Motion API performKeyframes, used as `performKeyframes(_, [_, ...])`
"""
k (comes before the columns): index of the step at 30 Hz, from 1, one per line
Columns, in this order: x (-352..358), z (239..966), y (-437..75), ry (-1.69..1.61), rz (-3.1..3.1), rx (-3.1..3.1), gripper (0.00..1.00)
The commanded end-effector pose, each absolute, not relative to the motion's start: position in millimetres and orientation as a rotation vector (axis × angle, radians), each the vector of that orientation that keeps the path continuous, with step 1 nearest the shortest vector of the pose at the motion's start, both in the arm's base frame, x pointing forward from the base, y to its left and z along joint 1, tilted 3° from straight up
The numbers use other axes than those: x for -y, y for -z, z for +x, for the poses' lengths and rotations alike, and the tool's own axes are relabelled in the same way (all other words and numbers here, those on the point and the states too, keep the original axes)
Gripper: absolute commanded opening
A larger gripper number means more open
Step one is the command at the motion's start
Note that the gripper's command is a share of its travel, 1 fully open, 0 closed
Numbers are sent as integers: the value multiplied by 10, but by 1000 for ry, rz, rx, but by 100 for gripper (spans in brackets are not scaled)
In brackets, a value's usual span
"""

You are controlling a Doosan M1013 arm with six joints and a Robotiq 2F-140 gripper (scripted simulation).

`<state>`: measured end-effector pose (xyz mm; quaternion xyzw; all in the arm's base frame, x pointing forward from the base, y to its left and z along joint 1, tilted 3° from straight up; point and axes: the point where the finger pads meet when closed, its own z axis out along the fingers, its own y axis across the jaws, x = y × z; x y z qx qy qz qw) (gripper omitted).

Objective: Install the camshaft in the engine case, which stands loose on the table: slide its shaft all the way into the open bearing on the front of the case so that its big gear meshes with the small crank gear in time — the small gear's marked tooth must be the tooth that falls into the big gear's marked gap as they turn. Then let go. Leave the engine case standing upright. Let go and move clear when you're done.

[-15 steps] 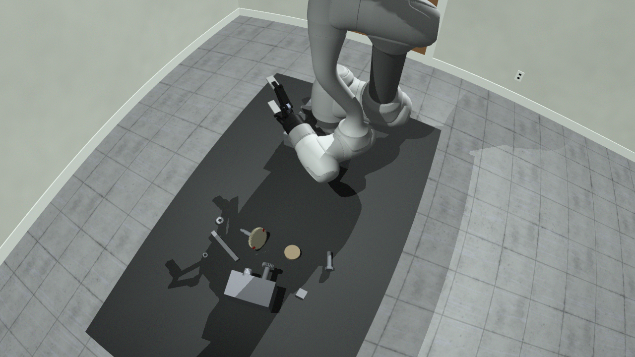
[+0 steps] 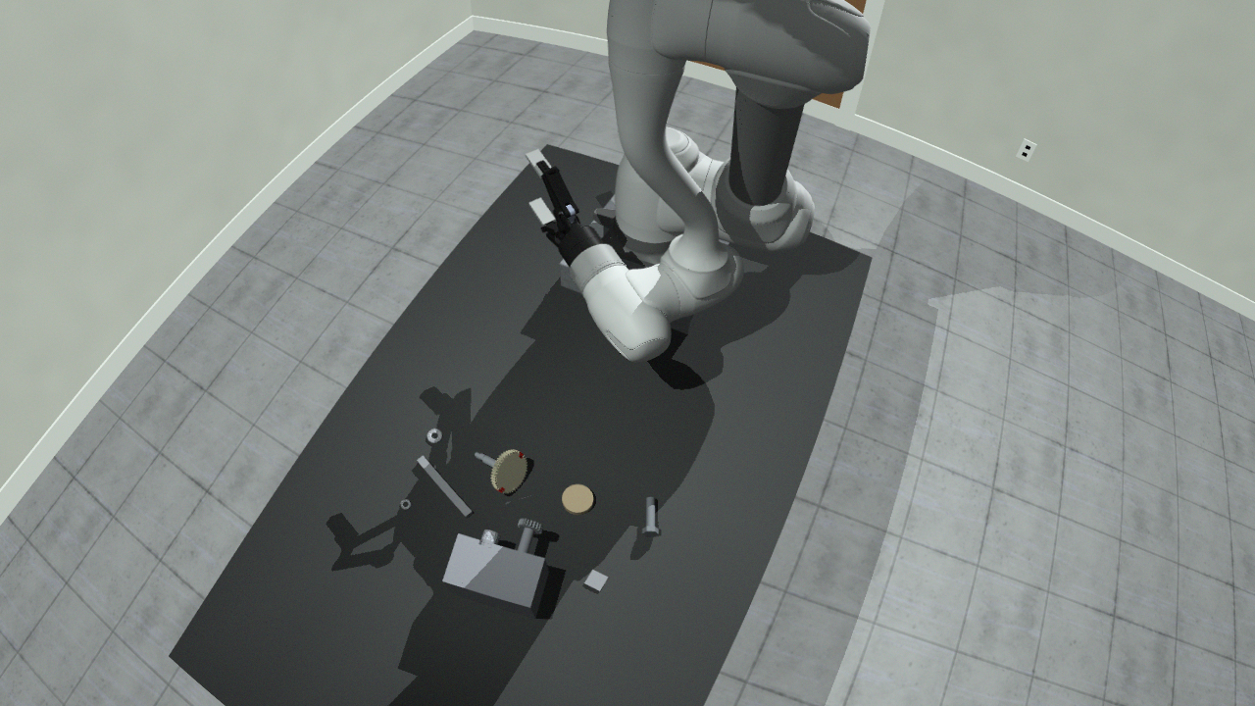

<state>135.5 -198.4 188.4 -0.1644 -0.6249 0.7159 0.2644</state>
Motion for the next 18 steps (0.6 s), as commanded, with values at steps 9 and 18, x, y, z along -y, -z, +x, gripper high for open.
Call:
performKeyframes(9, [1962, 1431, -1871, -1910, -447, 1735, 100])
performKeyframes(18, [1762, 2049, -1794, -1690, -468, 2077, 100])
